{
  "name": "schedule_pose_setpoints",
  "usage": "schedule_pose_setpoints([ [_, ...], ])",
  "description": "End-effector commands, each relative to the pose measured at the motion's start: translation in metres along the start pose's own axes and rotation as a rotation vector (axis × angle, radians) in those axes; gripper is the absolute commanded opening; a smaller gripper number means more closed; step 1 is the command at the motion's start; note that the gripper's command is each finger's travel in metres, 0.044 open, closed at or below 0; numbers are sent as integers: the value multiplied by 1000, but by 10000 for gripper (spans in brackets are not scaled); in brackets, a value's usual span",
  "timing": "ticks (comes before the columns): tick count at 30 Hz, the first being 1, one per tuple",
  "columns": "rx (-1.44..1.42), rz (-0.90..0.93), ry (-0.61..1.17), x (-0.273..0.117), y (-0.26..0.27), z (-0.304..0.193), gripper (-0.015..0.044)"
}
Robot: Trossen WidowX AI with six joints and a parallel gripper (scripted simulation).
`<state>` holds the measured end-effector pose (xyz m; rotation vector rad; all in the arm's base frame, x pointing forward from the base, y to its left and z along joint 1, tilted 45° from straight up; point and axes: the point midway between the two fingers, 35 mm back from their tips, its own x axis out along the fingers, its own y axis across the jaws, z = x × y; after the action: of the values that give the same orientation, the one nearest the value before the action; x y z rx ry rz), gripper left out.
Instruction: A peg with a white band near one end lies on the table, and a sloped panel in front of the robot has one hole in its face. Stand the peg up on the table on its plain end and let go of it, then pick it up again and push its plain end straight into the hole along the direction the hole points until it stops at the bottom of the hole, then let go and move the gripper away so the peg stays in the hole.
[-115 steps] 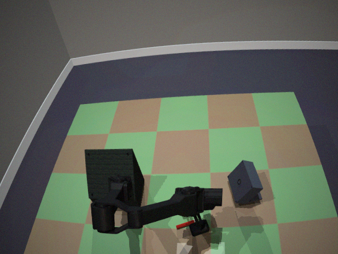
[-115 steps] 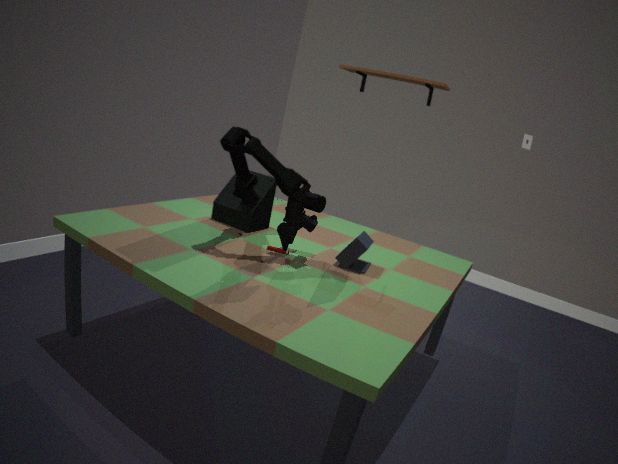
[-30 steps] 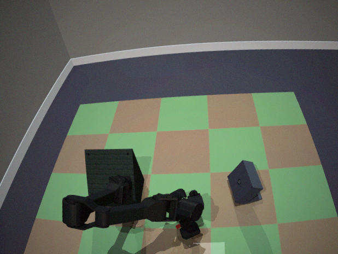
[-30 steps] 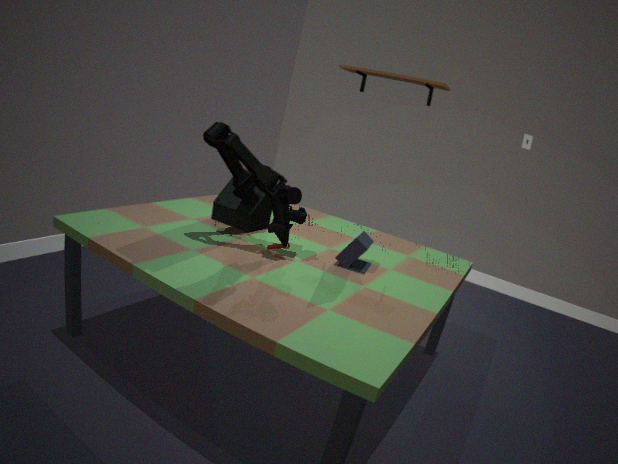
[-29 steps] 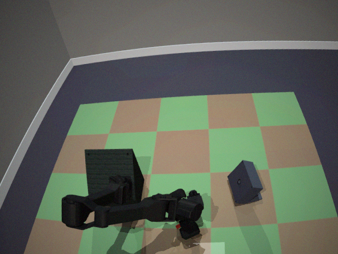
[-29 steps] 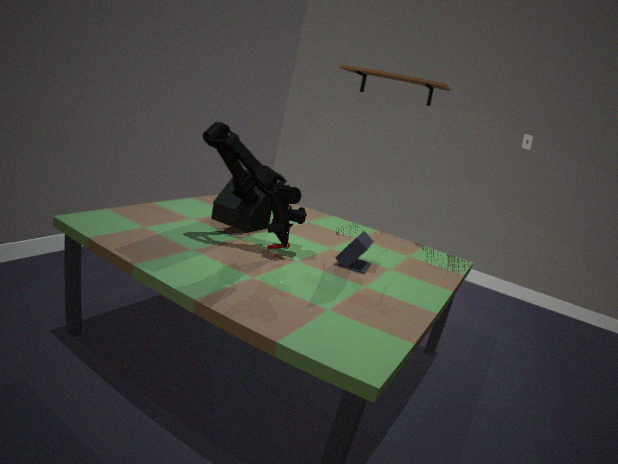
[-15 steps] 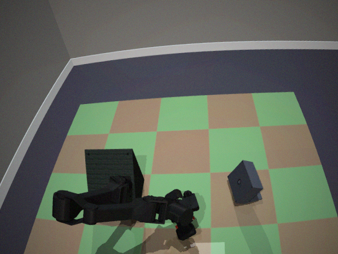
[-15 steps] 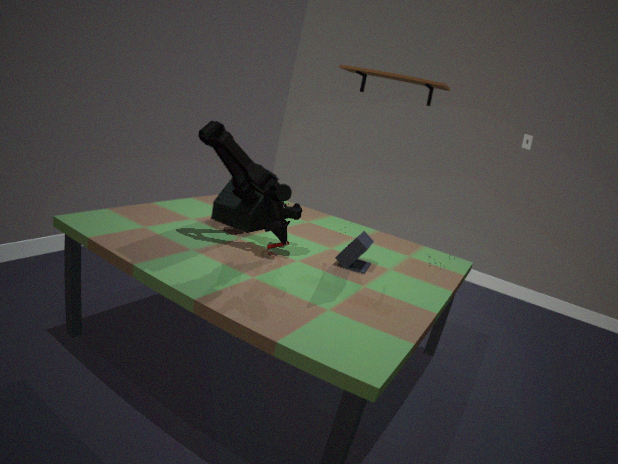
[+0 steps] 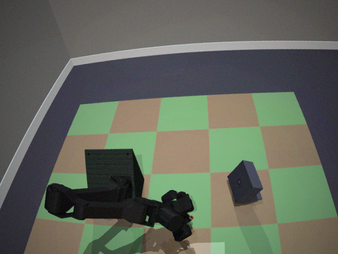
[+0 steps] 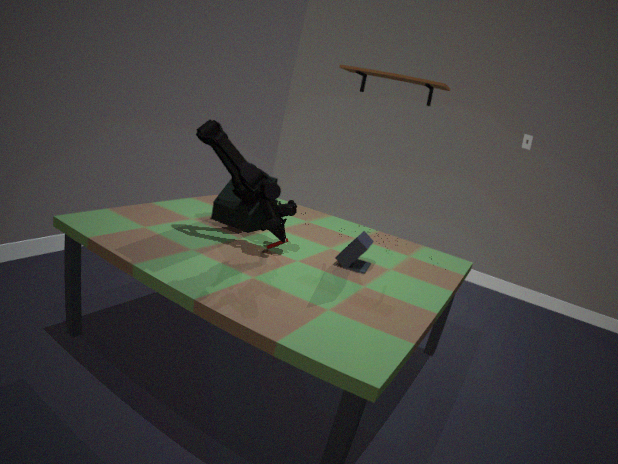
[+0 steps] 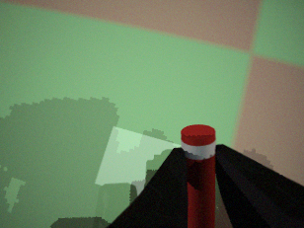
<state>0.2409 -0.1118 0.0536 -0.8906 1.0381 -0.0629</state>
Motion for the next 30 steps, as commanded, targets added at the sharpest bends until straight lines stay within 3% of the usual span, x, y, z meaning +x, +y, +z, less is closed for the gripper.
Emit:
schedule_pose_setpoints([
  [1,-2,-4,-34,-3,0,-2,49],
  [30,-6,-4,-284,-19,0,-14,49],
])
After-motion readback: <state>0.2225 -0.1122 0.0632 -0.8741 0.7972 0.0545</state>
